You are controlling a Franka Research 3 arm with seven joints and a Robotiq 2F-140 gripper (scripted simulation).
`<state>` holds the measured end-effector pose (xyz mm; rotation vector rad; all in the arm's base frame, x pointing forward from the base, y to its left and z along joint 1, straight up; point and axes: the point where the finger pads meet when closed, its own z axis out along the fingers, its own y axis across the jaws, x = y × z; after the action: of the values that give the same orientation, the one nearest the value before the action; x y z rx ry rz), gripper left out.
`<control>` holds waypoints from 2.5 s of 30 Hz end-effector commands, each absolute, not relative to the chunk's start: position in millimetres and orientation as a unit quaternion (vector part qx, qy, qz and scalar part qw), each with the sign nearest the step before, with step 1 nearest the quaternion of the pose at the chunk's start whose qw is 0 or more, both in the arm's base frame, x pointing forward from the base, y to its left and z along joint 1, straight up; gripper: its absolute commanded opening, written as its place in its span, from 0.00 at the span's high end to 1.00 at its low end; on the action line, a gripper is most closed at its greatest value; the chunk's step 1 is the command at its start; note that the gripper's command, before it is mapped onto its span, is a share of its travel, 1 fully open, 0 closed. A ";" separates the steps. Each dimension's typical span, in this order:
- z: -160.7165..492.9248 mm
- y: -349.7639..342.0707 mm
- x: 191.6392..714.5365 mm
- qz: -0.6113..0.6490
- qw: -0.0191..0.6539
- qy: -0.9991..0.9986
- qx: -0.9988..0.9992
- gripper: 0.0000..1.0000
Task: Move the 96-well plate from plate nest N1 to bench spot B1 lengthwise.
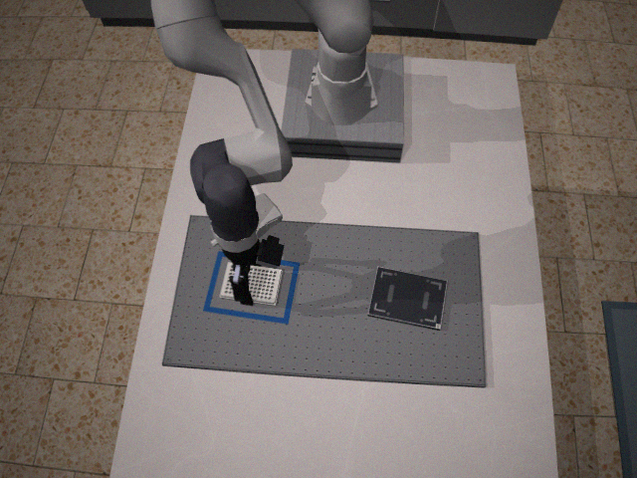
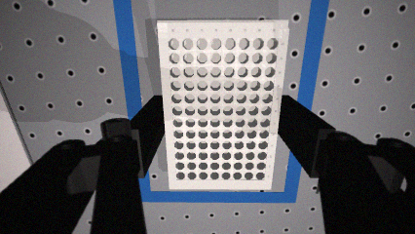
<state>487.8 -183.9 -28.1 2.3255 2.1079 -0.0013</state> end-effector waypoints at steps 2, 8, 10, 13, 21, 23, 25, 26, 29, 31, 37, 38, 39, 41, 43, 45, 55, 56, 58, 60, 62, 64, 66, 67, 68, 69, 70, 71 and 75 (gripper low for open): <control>-27.8 -184.4 489.5 0.001 0.004 0.670 0.742 0.40; -28.5 -184.4 489.2 0.001 0.004 0.670 0.742 0.40; -28.7 -184.4 489.2 0.001 0.004 0.670 0.742 0.40; -29.0 -184.3 489.1 0.001 0.004 0.670 0.742 0.40; -30.4 -184.1 488.8 0.001 0.004 0.670 0.742 0.40; -30.7 -184.0 488.7 0.001 0.004 0.670 0.742 0.40; -31.0 -183.9 488.6 0.001 0.004 0.670 0.742 0.40; -31.2 -183.9 488.6 0.001 0.004 0.670 0.742 0.40; -31.4 -183.8 488.6 0.001 0.004 0.670 0.742 0.40; -31.7 -183.7 488.5 0.001 0.004 0.670 0.742 0.40; -32.7 -183.4 488.3 0.001 0.004 0.670 0.742 0.40; -32.9 -183.4 488.3 0.001 0.004 0.670 0.742 0.40; -33.0 -183.3 488.2 0.001 0.004 0.670 0.742 0.40; -33.4 -183.2 488.2 0.001 0.004 0.670 0.742 0.40; -33.7 -183.1 488.1 0.001 0.004 0.670 0.742 0.40; -33.7 -183.1 488.1 0.001 0.004 0.670 0.742 0.40; -35.4 -182.7 487.8 0.001 0.004 0.670 0.742 0.40; -35.5 -182.7 487.8 0.001 0.004 0.670 0.742 0.40; -35.9 -182.7 487.8 0.001 0.004 0.670 0.742 0.40; -36.2 -182.6 487.7 0.001 0.004 0.670 0.742 0.40; -36.2 -182.6 487.7 0.001 0.004 0.670 0.742 0.40; -36.5 -182.6 487.7 0.001 0.004 0.670 0.742 0.40; -36.9 -182.5 487.7 0.001 0.004 0.670 0.742 0.40; -37.0 -182.5 487.7 0.001 0.004 0.670 0.742 0.40; -37.2 -182.5 487.7 0.001 0.004 0.670 0.742 0.40; -37.4 -182.5 487.7 0.001 0.004 0.670 0.742 0.40; -37.5 -182.5 487.7 0.001 0.004 0.670 0.742 0.40; -37.7 -182.5 487.7 0.001 0.004 0.670 0.742 0.40; -38.4 -182.5 487.7 0.001 0.004 0.670 0.742 0.40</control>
<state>486.8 -183.8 -37.2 2.3266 2.1020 -0.0020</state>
